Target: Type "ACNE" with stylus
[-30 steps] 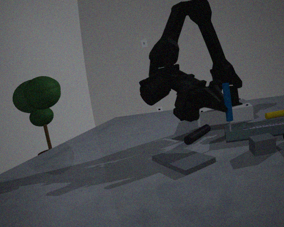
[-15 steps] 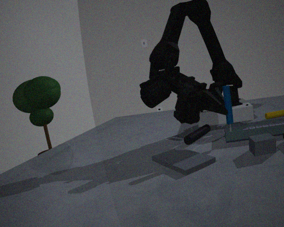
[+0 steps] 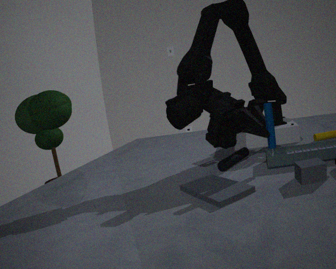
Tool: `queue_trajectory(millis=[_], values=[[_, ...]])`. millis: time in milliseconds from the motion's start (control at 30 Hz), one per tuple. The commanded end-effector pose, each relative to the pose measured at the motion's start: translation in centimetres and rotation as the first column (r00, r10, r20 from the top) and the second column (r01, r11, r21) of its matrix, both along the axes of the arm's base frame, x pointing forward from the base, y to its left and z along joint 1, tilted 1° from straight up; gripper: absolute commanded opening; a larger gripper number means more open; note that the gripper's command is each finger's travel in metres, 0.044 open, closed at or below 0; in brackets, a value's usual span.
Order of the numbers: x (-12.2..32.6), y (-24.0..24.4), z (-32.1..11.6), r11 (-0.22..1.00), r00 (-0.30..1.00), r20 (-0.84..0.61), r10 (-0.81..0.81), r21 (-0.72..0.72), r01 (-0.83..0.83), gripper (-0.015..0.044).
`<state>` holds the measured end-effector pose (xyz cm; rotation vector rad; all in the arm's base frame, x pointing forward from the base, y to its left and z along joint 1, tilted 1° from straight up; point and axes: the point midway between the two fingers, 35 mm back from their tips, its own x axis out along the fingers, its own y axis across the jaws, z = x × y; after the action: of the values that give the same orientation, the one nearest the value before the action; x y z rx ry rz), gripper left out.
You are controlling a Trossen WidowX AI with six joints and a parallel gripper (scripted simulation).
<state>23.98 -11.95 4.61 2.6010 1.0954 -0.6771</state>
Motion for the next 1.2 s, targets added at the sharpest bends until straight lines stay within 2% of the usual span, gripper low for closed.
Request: queue_trajectory(millis=[0,300,567,667,767,1167], values=[[0.0,0.0,0.1,1.0,1.0,0.004,0.001,-0.001,-0.001,0.0081],[-0.1,0.1,3.6,1.0,1.0,0.004,0.001,-0.001,-0.001,0.0081],[-0.1,0.1,3.4,1.0,1.0,0.0,0.0,0.001,0.0,0.0084],[-0.1,0.1,3.4,1.0,1.0,0.0,0.0,0.001,0.0,0.0064],[0.1,0.5,3.3,1.0,1.0,-0.007,0.003,-0.004,-0.003,0.0],[1.6,5.1,2.6,0.998,0.998,-0.061,0.023,-0.052,-0.027,0.0]])
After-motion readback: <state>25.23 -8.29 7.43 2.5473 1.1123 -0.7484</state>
